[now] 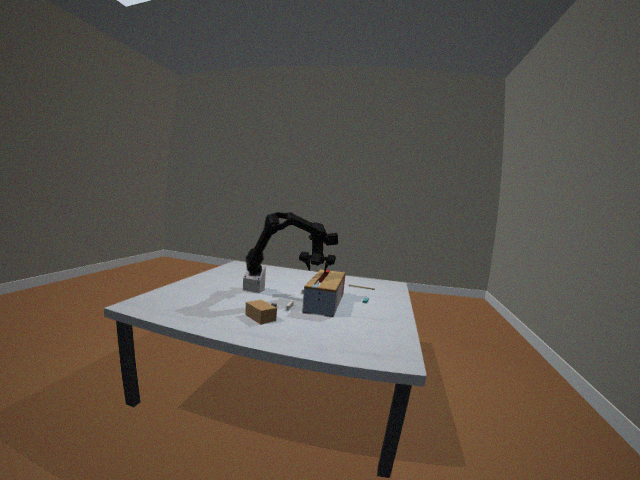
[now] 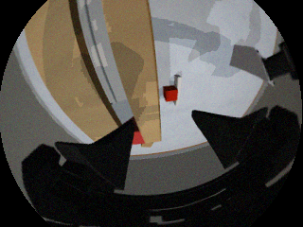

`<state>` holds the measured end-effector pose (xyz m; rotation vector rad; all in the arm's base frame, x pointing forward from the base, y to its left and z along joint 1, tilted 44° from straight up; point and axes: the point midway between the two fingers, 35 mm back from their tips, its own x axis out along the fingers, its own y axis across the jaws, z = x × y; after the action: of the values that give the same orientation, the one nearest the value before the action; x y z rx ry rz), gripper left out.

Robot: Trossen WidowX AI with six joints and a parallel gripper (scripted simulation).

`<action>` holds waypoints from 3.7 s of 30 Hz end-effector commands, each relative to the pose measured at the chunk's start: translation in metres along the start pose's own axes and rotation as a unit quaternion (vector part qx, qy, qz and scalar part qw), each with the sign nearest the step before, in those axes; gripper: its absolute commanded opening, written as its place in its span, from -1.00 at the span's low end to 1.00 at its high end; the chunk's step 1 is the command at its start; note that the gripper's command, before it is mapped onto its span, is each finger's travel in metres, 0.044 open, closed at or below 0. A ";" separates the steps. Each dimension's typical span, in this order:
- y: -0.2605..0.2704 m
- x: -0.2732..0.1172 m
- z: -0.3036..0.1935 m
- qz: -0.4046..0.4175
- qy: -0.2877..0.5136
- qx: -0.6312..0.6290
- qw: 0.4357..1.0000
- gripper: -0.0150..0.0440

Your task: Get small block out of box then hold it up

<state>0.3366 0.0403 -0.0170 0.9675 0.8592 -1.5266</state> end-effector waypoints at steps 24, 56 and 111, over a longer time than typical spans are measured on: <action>-0.017 -0.014 -0.026 -0.017 -0.107 -0.828 0.550 0.47; -0.039 -0.015 -0.046 -0.208 -0.096 -0.863 -0.450 0.47; -0.043 0.096 -0.011 -0.261 -0.032 -0.659 -0.705 0.47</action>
<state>0.2879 0.0222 -0.1044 2.0479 -0.6934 -1.4516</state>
